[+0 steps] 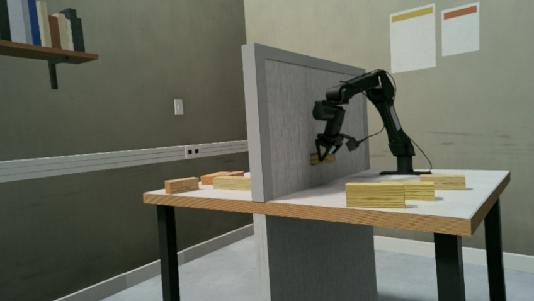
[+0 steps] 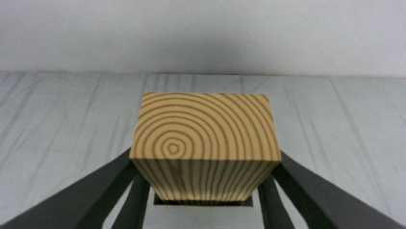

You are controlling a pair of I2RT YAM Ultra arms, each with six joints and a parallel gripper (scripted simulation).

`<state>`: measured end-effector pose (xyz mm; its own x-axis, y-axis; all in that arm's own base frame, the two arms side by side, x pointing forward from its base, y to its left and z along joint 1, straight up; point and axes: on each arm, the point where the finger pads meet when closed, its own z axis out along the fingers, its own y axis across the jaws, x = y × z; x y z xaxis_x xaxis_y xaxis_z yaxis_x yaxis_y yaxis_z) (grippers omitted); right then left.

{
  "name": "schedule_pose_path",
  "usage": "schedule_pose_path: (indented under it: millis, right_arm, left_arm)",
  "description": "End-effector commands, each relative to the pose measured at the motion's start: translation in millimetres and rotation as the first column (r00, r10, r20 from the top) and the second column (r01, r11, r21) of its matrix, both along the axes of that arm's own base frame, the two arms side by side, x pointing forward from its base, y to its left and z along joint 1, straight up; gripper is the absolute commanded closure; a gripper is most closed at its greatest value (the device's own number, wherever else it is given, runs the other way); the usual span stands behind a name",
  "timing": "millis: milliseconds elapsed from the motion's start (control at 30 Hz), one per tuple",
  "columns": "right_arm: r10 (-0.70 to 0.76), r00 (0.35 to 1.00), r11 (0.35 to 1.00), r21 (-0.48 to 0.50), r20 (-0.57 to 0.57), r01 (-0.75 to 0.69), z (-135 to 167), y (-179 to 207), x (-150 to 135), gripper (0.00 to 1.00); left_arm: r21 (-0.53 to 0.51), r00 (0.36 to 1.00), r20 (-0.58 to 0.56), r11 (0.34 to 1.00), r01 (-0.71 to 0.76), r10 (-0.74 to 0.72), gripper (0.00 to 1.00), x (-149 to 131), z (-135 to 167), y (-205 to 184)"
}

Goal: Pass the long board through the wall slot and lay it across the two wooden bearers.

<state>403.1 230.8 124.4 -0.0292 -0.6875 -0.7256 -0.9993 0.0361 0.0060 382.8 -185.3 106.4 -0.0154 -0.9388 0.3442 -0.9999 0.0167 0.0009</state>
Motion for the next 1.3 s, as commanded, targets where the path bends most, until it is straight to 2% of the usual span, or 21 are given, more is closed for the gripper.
schedule_pose_path:
  millis: [0, 67, 200, 300, 567, 600, 633, 800, 867, 900, 1133, 1167, 1200, 1267]
  right_arm:
    - [0.006, 1.000, 1.000, 0.017, 0.004, -0.006, 7.0, 7.4, -1.0, 0.27]
    - [0.003, 1.000, 1.000, 0.006, -0.029, -0.003, -15.1, 9.0, -3.2, 0.27]
    - [0.002, 1.000, 1.000, 0.015, 0.004, -0.002, -2.0, 12.3, 0.0, 0.27]
    - [0.002, 1.000, 1.000, 0.006, -0.024, -0.002, -16.3, 14.0, -1.4, 0.27]
    - [0.006, 1.000, 1.000, 0.015, -0.003, -0.006, -6.2, 18.3, -0.7, 0.27]
    - [-0.001, 1.000, 1.000, 0.011, 0.009, 0.001, -10.6, 18.7, 2.5, 0.27]
    - [0.002, 1.000, 1.000, -0.001, -0.029, -0.002, -26.3, 19.3, -3.4, 0.27]
    - [0.002, 1.000, 1.000, 0.018, 0.005, -0.002, -14.1, 24.2, 0.9, 0.27]
    - [0.003, 1.000, 1.000, 0.015, 0.003, -0.003, -15.0, 26.1, 1.1, 0.27]
    - [0.001, 1.000, 1.000, 0.008, -0.013, -0.001, -25.4, 26.2, 1.0, 0.27]
    - [0.006, 1.000, 1.000, 0.017, 0.003, -0.006, -12.8, 29.2, -0.3, 0.27]
    - [-0.001, 1.000, 1.000, 0.014, 0.012, 0.001, -18.9, 30.0, 3.4, 0.27]
    - [0.002, 1.000, 1.000, 0.000, -0.030, -0.002, -36.4, 30.1, -3.9, 0.27]
    - [-0.017, 1.000, 1.000, 0.015, -0.004, 0.017, -17.7, 21.9, 8.7, 0.27]
  left_arm:
    - [-0.103, 0.996, 0.094, 0.995, 0.005, 0.005, 1.00, 13.3, 39.5, -14.9]
    - [-0.103, 0.996, 0.094, 0.995, 0.005, 0.005, 1.00, 13.3, 39.5, -14.9]
    - [-0.103, 0.996, 0.094, 0.995, 0.005, 0.005, 1.00, 13.3, 39.5, -14.9]
    - [-0.103, 0.996, 0.094, 0.995, 0.005, 0.005, 1.00, 13.3, 39.5, -14.9]
    - [-0.103, 0.996, 0.094, 0.995, 0.005, 0.005, 1.00, 13.3, 39.5, -14.9]
    - [-0.103, 0.996, 0.094, 0.995, 0.005, 0.005, 1.00, 13.3, 39.5, -14.9]
    - [-0.103, 0.996, 0.094, 0.995, 0.005, 0.005, 1.00, 13.3, 39.5, -14.9]
    - [-0.103, 0.996, 0.094, 0.995, 0.005, 0.005, 1.00, 13.3, 39.5, -14.9]
    - [-0.103, 0.996, 0.094, 0.995, 0.005, 0.005, 1.00, 13.3, 39.5, -14.9]
    - [-0.103, 0.996, 0.094, 0.995, 0.005, 0.005, 1.00, 13.3, 39.5, -14.9]
    - [-0.103, 0.996, 0.094, 0.995, 0.005, 0.005, 1.00, 13.3, 39.5, -14.9]
    - [-0.103, 0.996, 0.094, 0.995, 0.005, 0.005, 1.00, 13.3, 39.5, -14.9]
    - [-0.103, 0.996, 0.094, 0.995, 0.005, 0.005, 1.00, 13.3, 39.5, -14.9]
    - [-0.103, 0.996, 0.094, 0.995, 0.005, 0.005, 1.00, 13.3, 39.5, -14.9]
